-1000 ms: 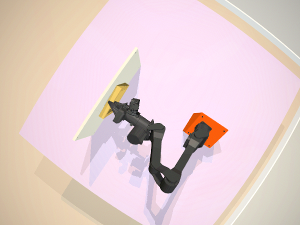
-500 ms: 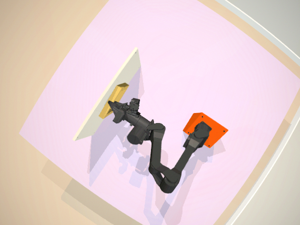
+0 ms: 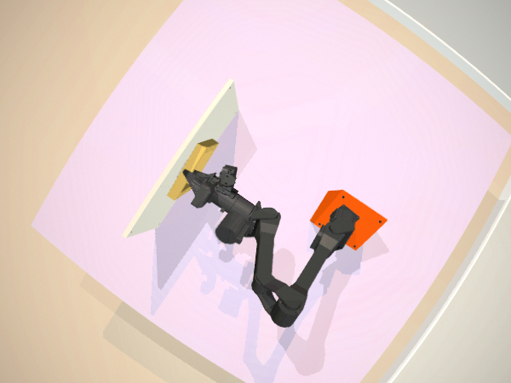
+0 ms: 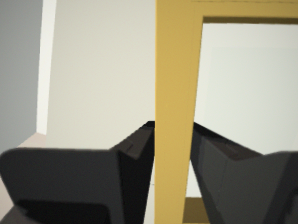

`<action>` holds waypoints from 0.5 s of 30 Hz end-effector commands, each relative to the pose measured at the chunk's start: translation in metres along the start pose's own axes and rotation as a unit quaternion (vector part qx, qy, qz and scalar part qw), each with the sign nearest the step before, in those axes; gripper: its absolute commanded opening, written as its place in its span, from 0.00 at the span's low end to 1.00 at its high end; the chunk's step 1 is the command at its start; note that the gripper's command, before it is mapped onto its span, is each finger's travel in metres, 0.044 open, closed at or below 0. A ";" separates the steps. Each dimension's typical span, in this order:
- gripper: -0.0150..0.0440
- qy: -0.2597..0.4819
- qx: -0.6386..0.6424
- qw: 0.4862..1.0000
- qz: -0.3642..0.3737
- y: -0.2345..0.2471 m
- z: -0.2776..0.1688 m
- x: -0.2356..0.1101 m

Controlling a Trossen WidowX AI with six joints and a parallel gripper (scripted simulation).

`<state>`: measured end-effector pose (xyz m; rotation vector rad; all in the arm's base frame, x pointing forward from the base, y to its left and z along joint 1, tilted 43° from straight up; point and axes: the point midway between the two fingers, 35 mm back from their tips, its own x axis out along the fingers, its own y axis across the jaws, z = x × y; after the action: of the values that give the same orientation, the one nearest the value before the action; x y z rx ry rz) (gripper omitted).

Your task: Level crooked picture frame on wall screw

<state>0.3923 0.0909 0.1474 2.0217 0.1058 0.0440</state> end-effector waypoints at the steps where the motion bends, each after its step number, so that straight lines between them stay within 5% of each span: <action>1: 0.25 -0.001 -0.002 1.000 0.002 0.001 0.001 0.000; 15: 0.25 -0.001 -0.002 1.000 0.002 -0.004 0.001 0.000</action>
<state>0.3923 0.0932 0.1439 2.0215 0.1113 0.0475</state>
